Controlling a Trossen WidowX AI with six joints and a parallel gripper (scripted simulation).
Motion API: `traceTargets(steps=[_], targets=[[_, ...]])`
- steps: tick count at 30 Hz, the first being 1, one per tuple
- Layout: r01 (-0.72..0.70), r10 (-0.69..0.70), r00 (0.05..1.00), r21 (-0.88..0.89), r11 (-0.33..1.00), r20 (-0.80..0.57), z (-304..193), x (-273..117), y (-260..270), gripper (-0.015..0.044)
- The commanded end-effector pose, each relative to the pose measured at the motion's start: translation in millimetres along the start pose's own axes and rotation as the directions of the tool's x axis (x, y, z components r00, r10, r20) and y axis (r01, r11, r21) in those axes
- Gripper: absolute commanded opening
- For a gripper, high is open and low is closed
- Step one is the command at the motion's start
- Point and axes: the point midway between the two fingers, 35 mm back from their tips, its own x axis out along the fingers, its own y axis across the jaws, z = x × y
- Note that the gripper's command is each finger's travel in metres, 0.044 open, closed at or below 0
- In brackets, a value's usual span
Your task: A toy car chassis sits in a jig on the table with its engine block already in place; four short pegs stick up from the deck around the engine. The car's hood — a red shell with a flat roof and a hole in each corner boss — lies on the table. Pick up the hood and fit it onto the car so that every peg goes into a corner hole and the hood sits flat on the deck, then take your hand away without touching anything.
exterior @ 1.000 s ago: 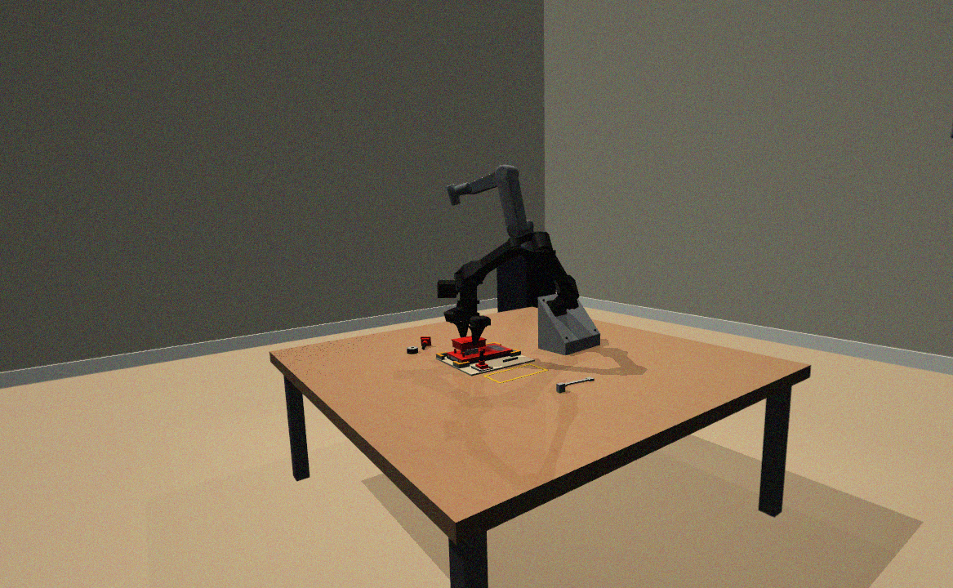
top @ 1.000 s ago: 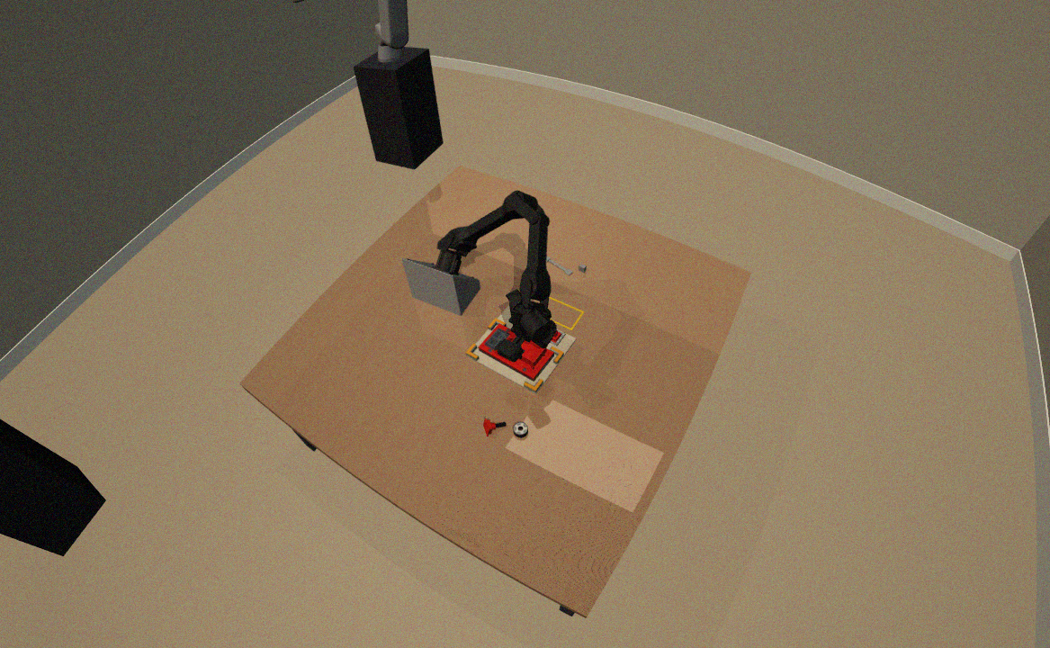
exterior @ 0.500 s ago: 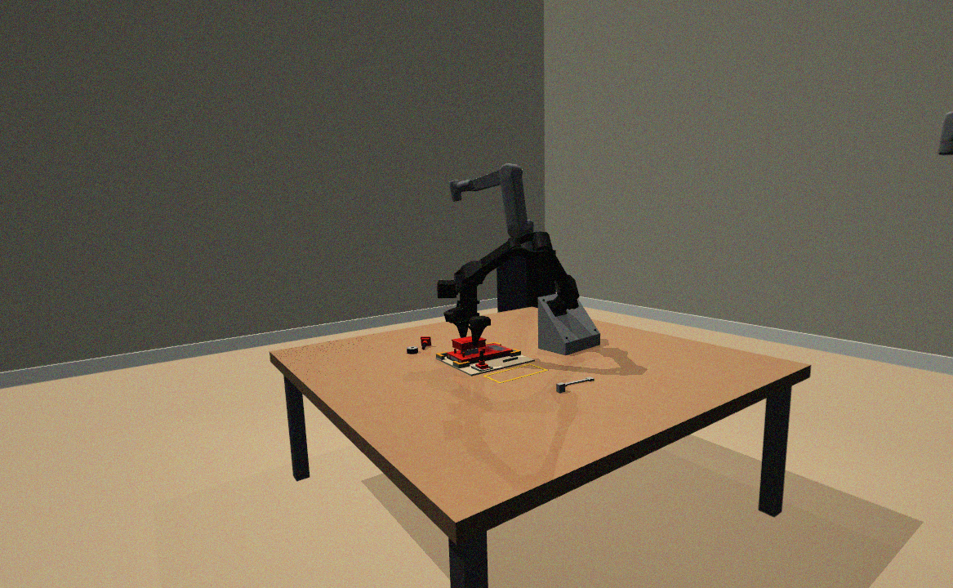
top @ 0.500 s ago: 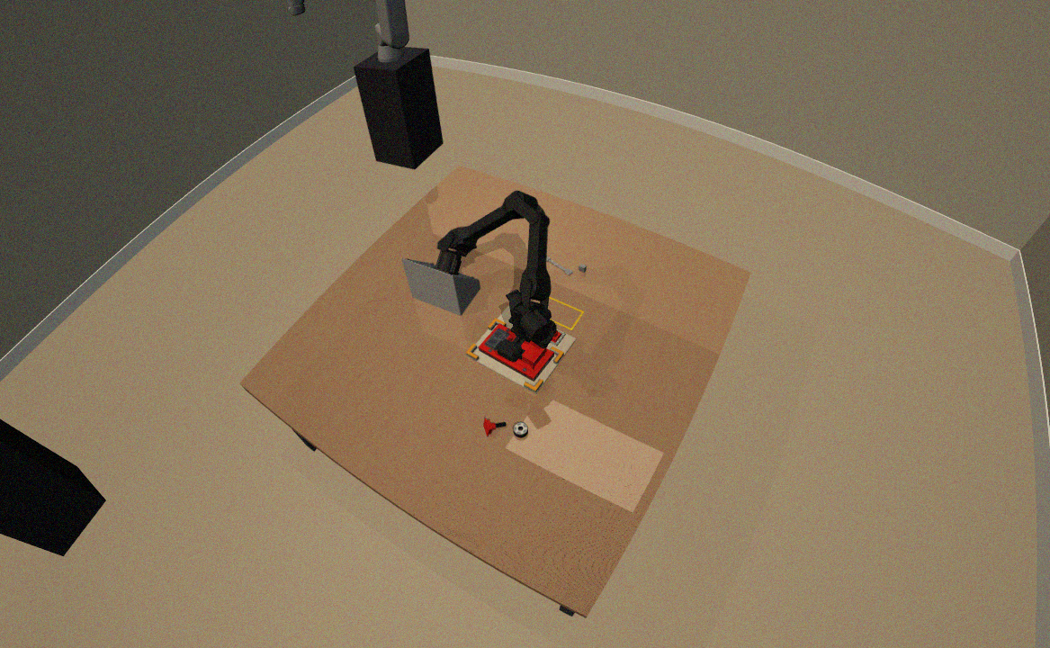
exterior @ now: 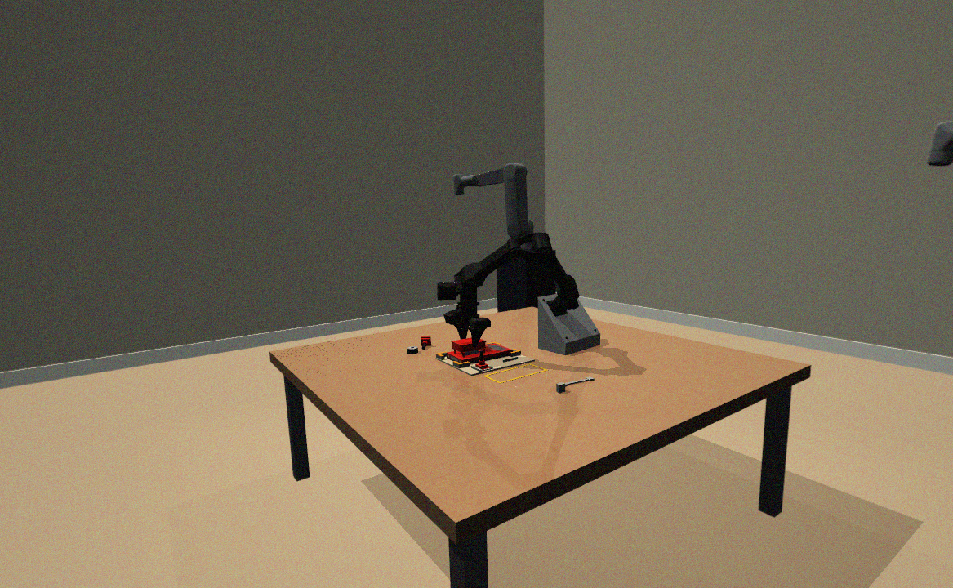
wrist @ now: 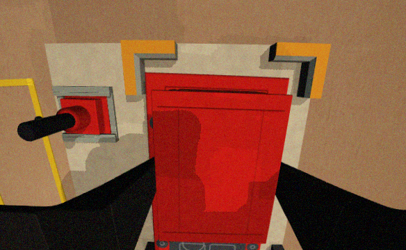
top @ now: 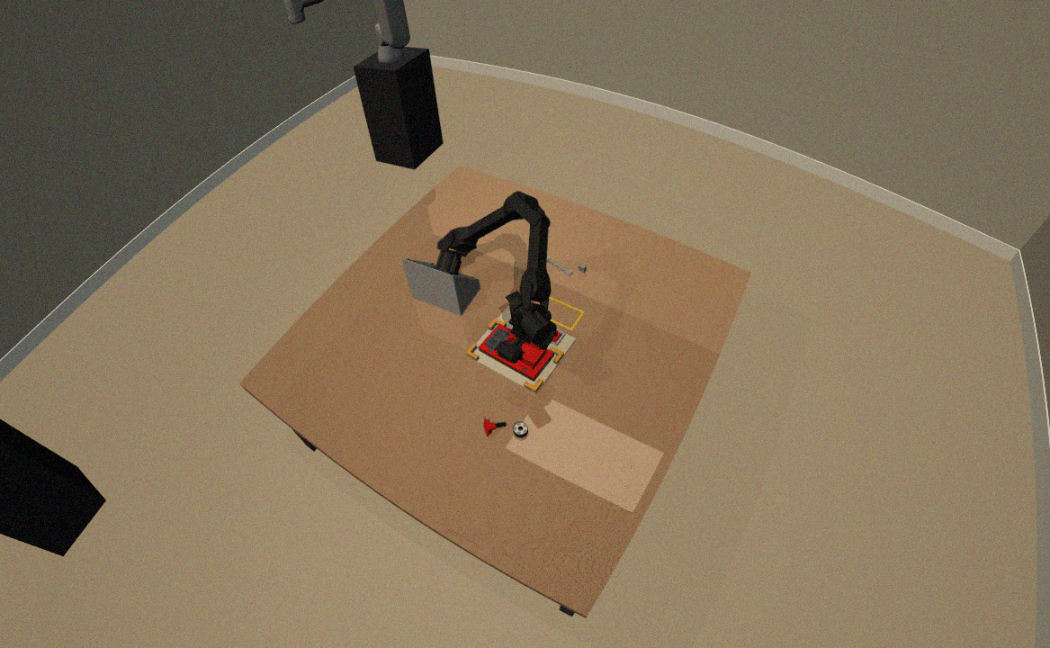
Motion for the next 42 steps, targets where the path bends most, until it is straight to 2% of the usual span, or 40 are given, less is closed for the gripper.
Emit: traceTargets(steps=[1,42], targets=[[-0.003,0.003,1.0,0.004,1.0,-0.001,-0.7,2.8,0.3,0.0],[0.001,-0.001,1.0,0.005,1.0,0.001,-0.7,-1.4,0.0,0.0]])
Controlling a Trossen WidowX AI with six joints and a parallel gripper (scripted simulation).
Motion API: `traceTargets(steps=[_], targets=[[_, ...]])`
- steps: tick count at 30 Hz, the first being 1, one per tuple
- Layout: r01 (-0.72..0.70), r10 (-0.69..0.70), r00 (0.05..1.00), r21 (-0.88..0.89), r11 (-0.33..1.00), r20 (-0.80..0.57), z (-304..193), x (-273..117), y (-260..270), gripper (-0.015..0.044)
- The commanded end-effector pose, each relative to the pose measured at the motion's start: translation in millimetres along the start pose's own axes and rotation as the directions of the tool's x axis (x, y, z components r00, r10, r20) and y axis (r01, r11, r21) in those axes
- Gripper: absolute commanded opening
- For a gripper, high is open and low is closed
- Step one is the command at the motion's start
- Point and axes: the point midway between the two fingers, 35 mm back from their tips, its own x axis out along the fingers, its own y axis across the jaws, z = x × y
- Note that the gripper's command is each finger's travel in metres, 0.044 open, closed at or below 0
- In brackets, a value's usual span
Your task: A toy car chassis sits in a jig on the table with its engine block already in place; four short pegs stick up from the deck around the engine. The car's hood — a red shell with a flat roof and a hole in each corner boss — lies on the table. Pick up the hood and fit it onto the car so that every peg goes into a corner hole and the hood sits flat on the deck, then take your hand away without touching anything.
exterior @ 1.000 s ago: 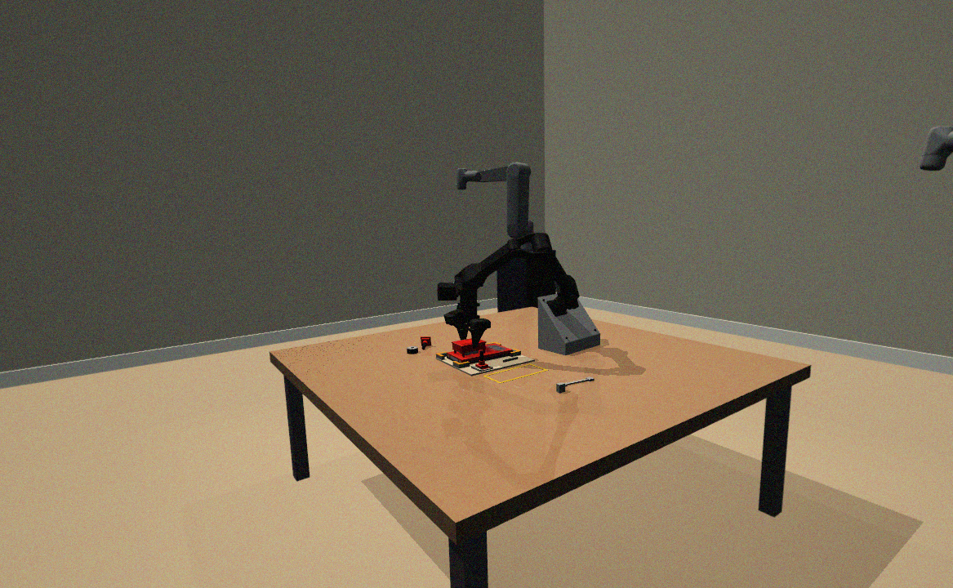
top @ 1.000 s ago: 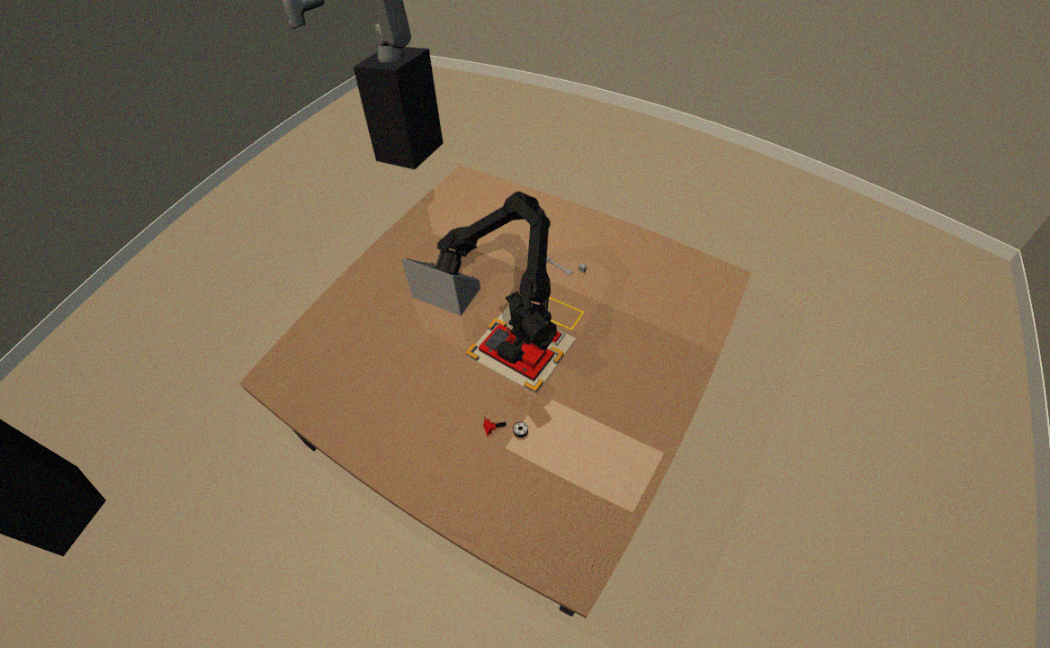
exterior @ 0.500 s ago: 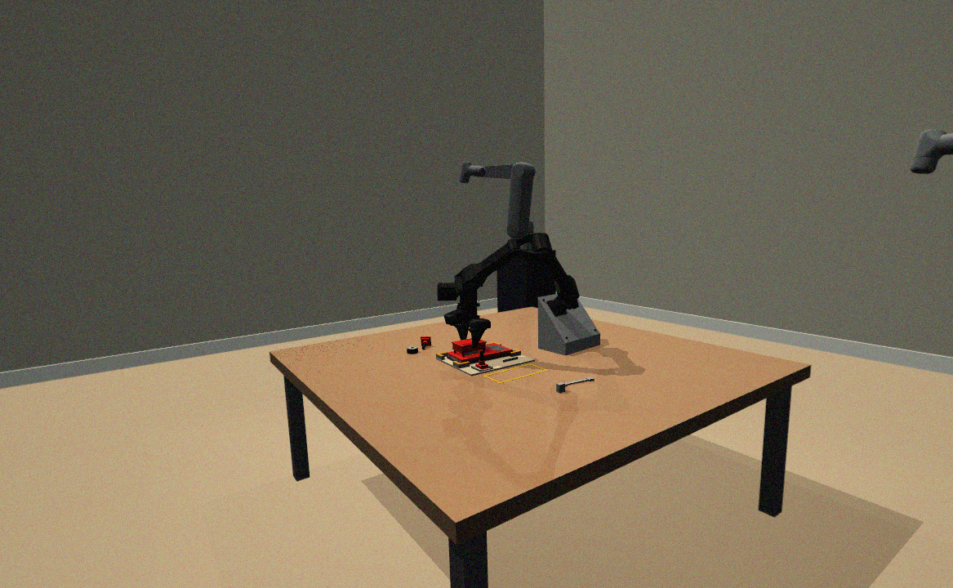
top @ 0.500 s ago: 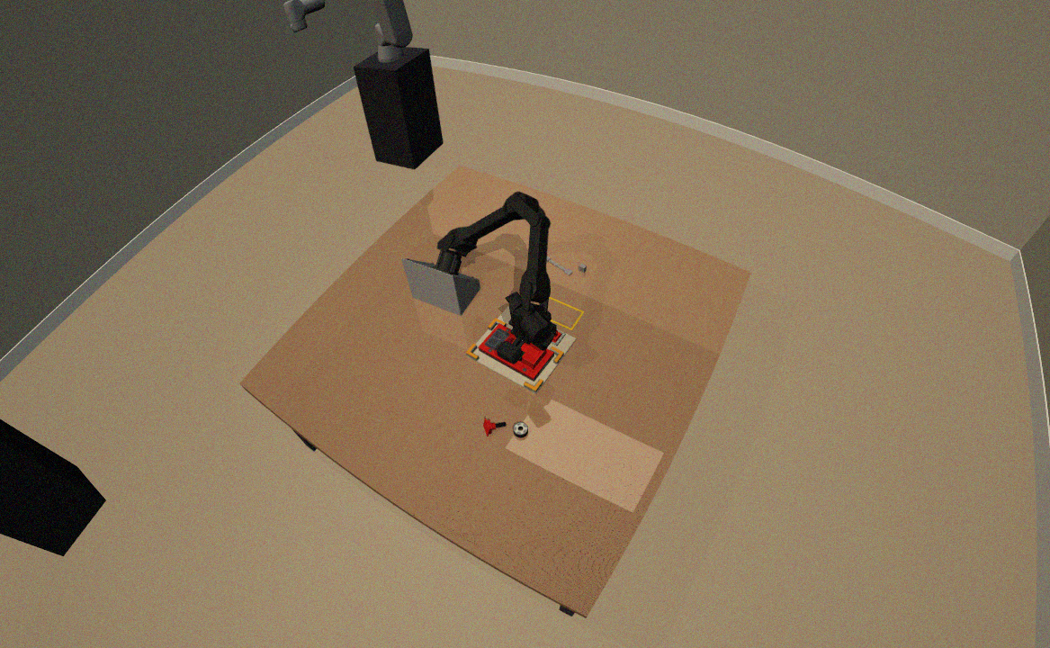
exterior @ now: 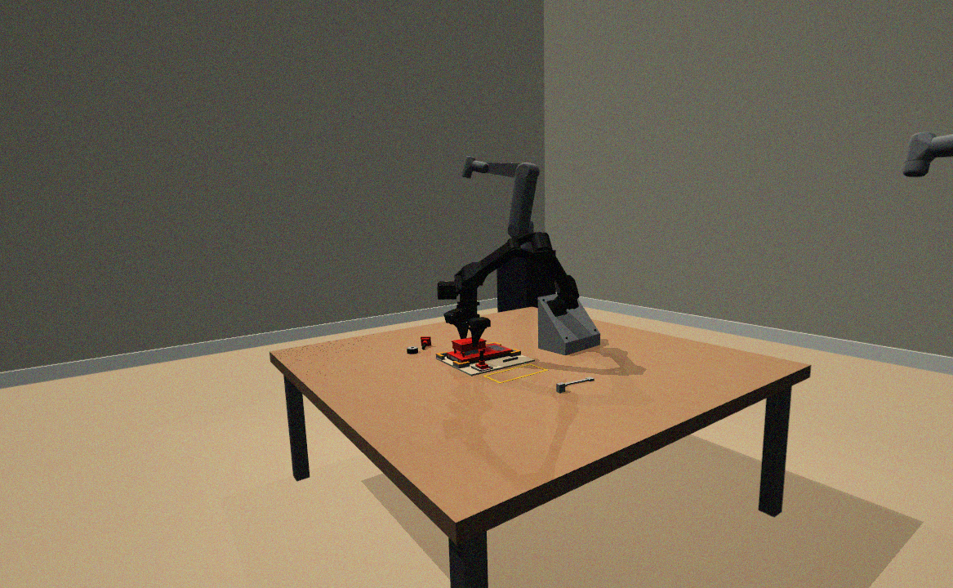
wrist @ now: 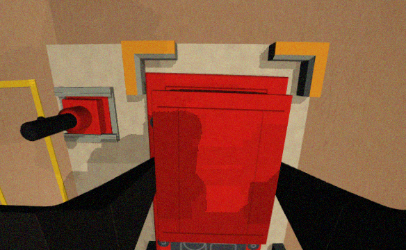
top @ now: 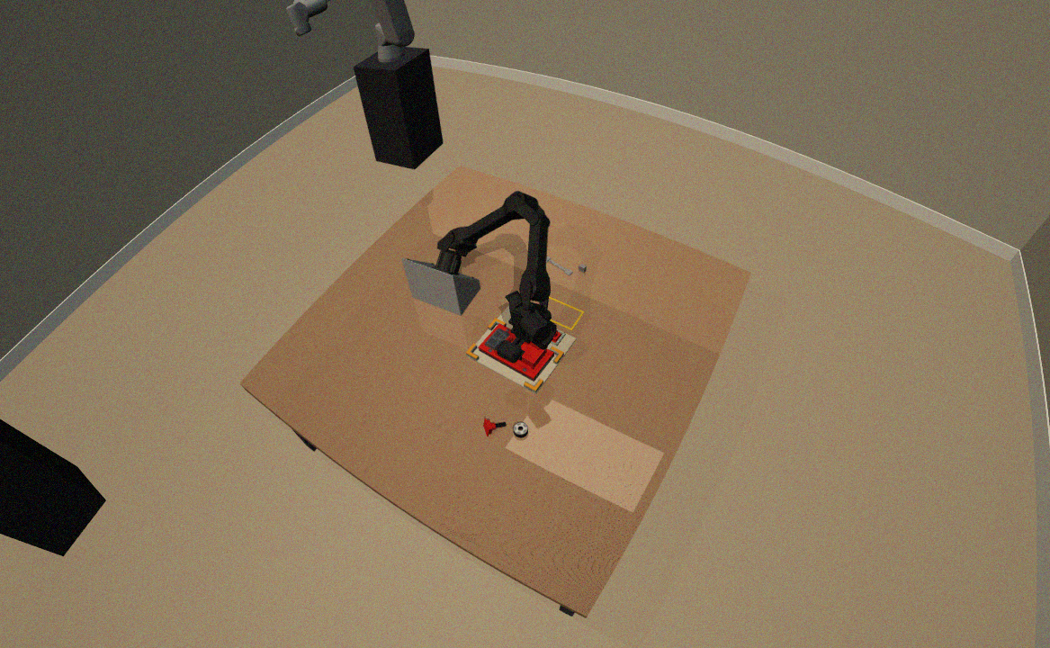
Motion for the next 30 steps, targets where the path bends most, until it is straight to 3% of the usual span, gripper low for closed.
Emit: traceTargets(steps=[1,30], targets=[[0.004,-0.004,1.0,-0.003,1.0,-0.001,-0.4,-0.1,0.0,0.0],[0.01,-0.01,1.0,-0.004,1.0,0.001,-1.3,6.2,0.1,0.0]])
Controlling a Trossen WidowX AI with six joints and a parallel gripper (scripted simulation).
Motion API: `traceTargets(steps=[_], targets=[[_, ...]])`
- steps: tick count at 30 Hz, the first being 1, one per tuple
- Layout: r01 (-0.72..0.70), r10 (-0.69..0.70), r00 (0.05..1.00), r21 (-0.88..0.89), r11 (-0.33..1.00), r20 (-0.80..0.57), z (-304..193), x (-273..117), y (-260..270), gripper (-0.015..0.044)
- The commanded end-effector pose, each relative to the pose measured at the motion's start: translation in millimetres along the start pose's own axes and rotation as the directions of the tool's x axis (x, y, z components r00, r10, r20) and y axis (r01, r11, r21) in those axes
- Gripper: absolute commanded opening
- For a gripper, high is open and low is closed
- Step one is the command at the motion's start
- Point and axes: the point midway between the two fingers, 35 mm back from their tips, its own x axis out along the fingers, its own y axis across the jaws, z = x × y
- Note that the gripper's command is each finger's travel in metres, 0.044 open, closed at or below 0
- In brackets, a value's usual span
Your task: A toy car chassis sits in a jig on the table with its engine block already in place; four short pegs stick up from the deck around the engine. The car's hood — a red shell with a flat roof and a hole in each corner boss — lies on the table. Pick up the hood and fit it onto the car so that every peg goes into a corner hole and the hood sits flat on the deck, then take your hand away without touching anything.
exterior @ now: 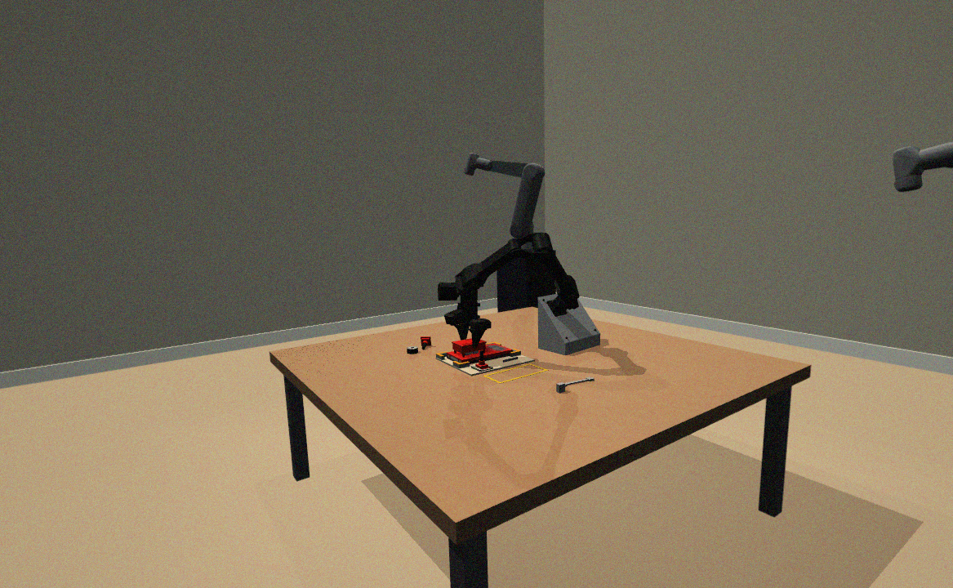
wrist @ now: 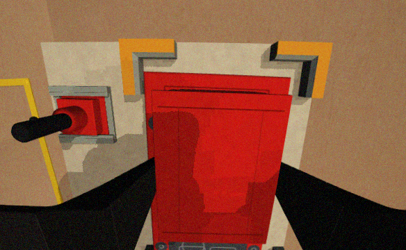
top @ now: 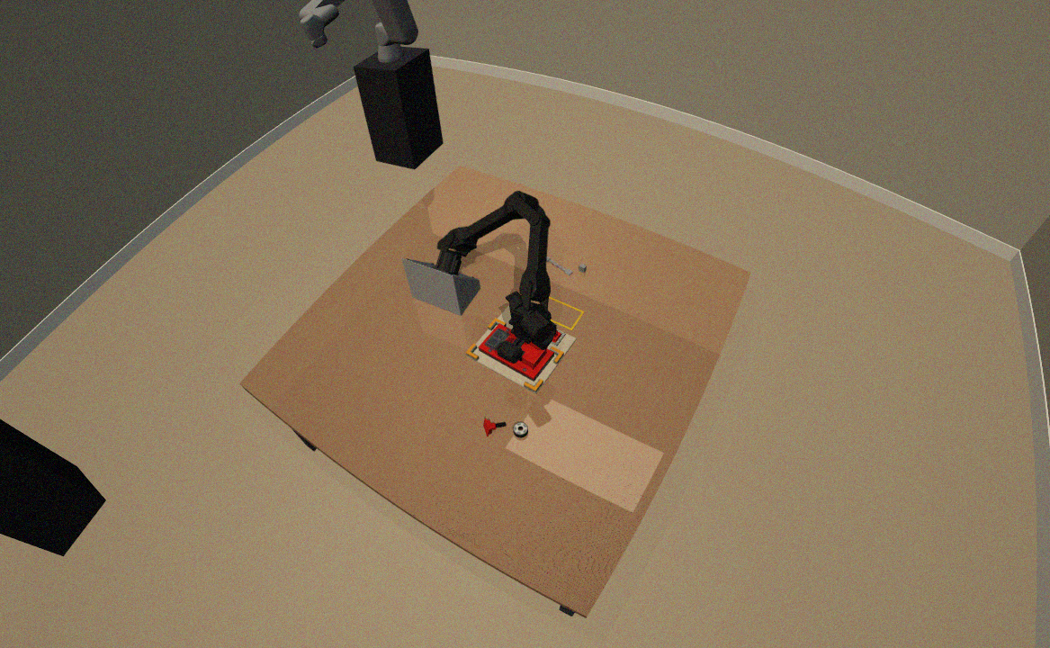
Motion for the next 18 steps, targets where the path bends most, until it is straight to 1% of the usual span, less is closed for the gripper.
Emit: traceTargets(steps=[1,18], targets=[[0.0,0.0,1.0,0.004,1.0,-0.003,-0.8,2.7,-0.2,0.0],[0.0,0.0,1.0,0.004,1.0,-0.002,-0.6,1.5,-0.3,0.0]])
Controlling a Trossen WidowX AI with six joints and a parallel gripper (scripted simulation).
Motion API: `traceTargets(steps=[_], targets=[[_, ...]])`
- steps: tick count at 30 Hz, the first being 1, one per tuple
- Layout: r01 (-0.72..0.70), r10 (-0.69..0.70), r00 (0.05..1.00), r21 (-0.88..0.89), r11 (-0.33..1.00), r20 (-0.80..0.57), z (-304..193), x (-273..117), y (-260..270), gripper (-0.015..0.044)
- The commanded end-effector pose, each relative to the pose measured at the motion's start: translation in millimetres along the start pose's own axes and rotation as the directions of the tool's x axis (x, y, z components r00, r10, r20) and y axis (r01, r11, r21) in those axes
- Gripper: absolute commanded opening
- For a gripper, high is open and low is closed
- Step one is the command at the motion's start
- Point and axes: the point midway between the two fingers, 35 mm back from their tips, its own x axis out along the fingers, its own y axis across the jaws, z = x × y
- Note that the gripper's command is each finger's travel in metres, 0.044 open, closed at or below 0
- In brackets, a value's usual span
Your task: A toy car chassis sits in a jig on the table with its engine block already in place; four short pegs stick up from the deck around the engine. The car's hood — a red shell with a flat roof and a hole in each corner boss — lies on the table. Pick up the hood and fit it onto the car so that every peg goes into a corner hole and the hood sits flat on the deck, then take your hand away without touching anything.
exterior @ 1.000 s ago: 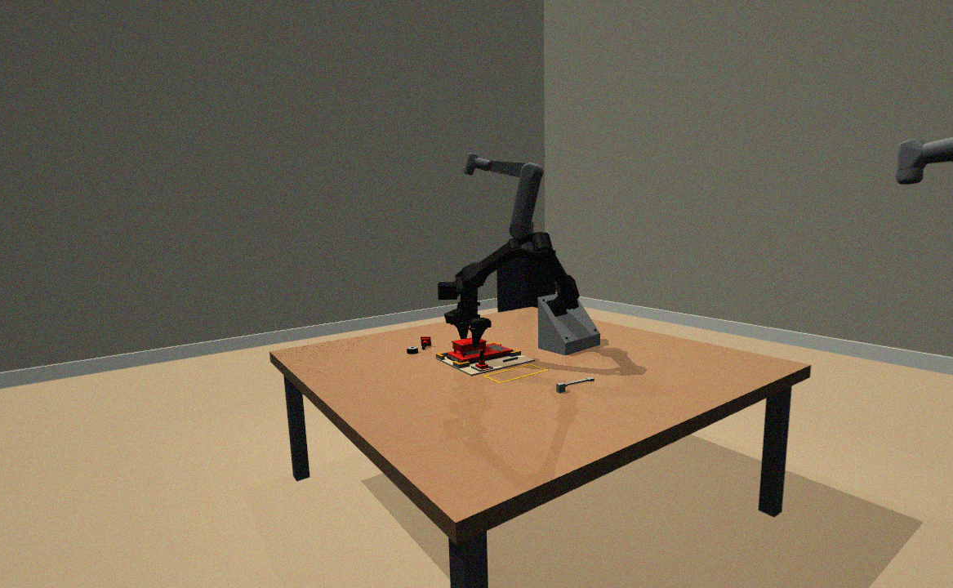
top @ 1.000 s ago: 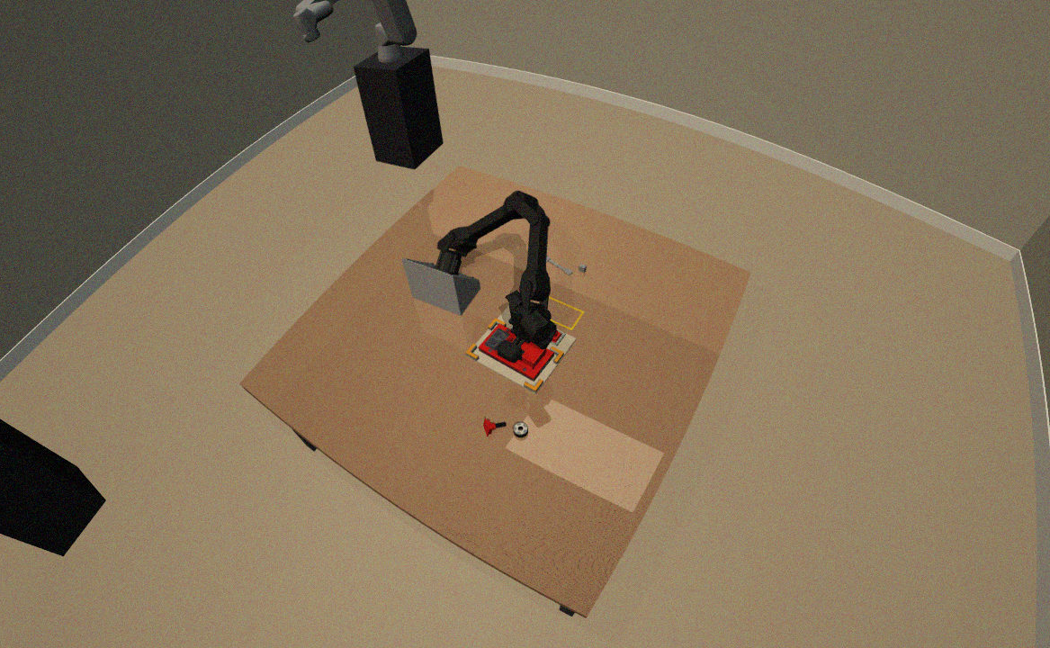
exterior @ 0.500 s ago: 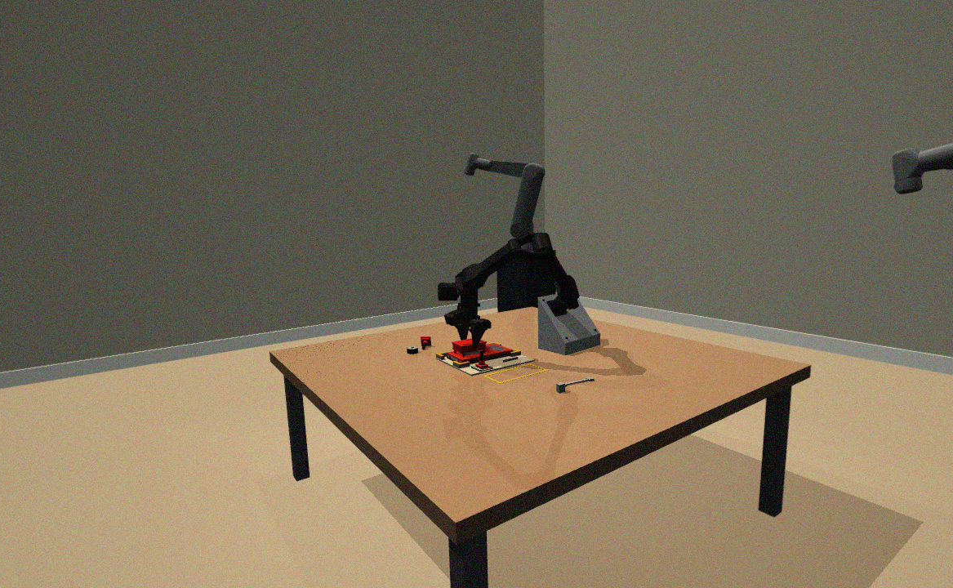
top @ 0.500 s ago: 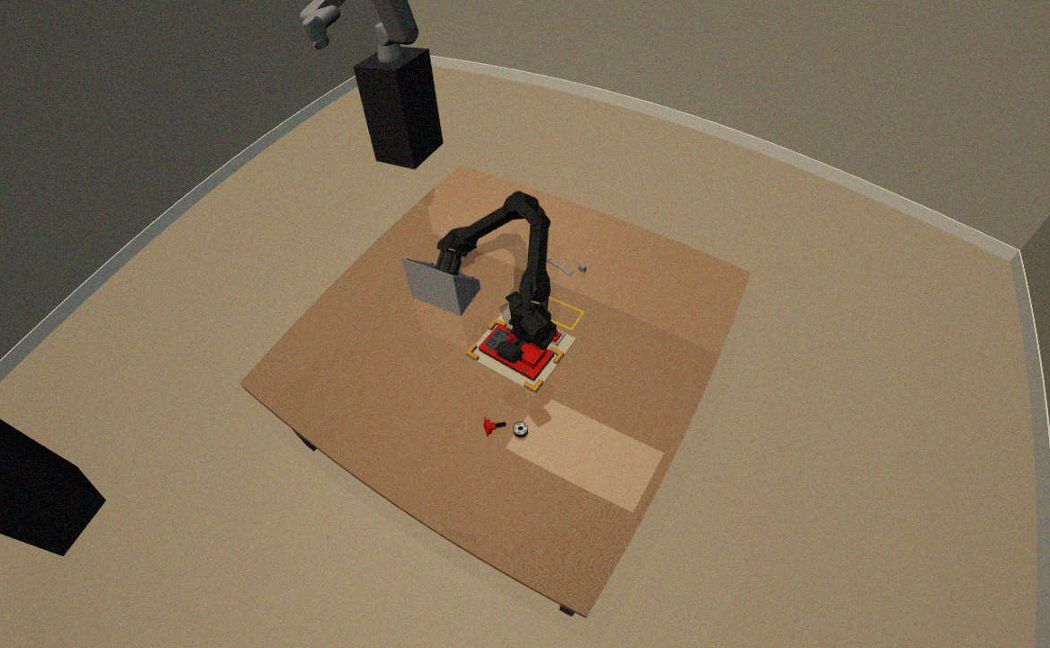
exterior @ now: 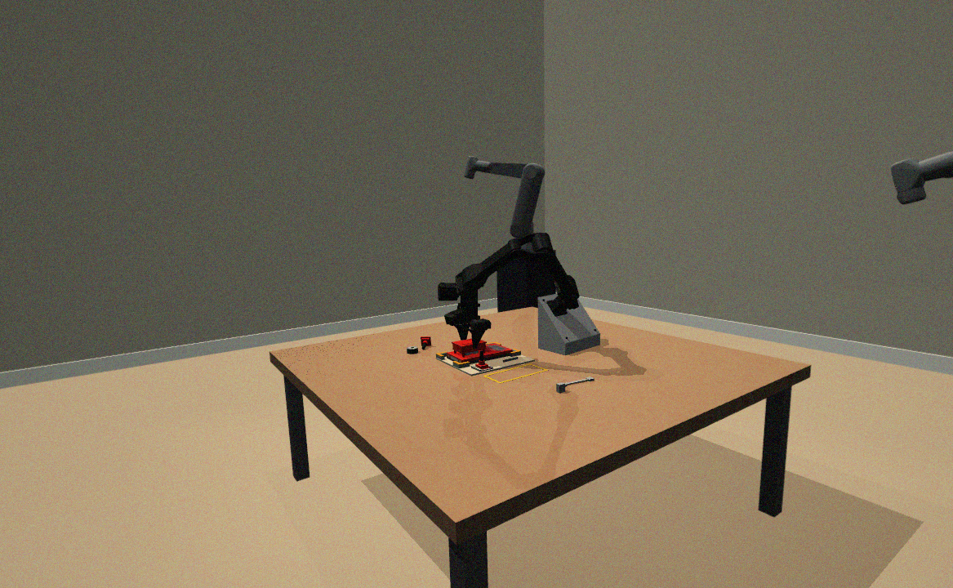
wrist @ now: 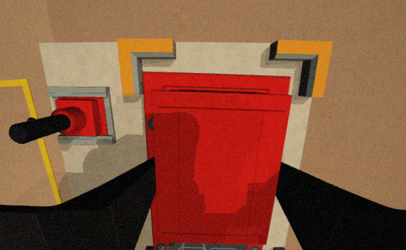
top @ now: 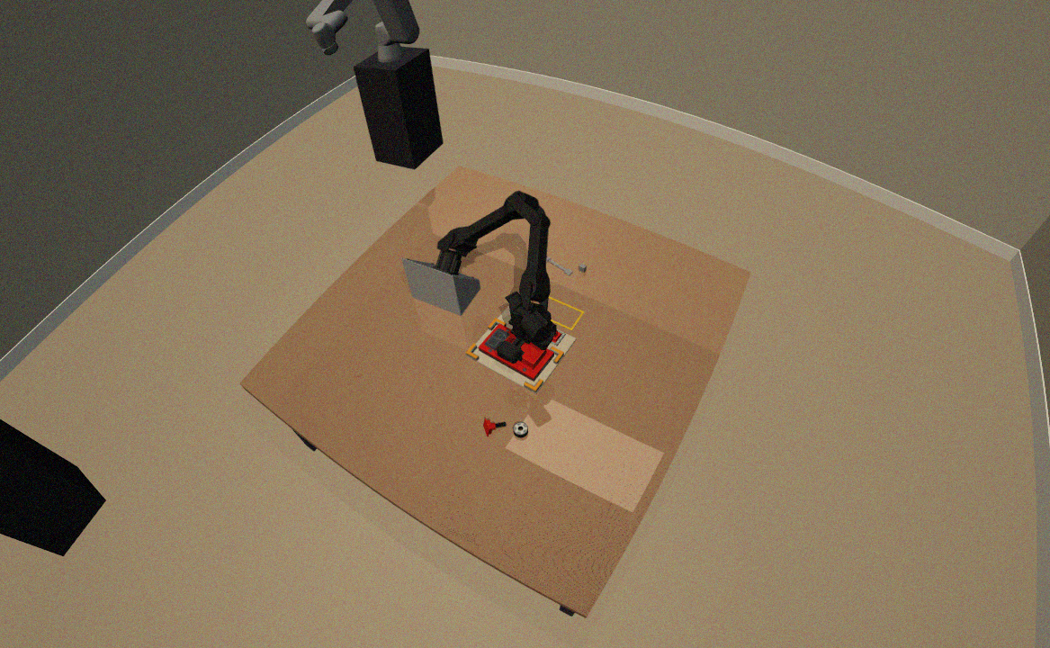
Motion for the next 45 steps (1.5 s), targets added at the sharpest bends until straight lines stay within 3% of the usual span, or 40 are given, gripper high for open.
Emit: traceTargets(steps=[1,45], targets=[[0.0,0.0,1.0,-0.003,1.0,-0.002,0.2,-0.5,0.3,0.0],[0.003,-0.003,1.0,-0.003,1.0,0.001,-0.7,2.0,0.5,0.0]])
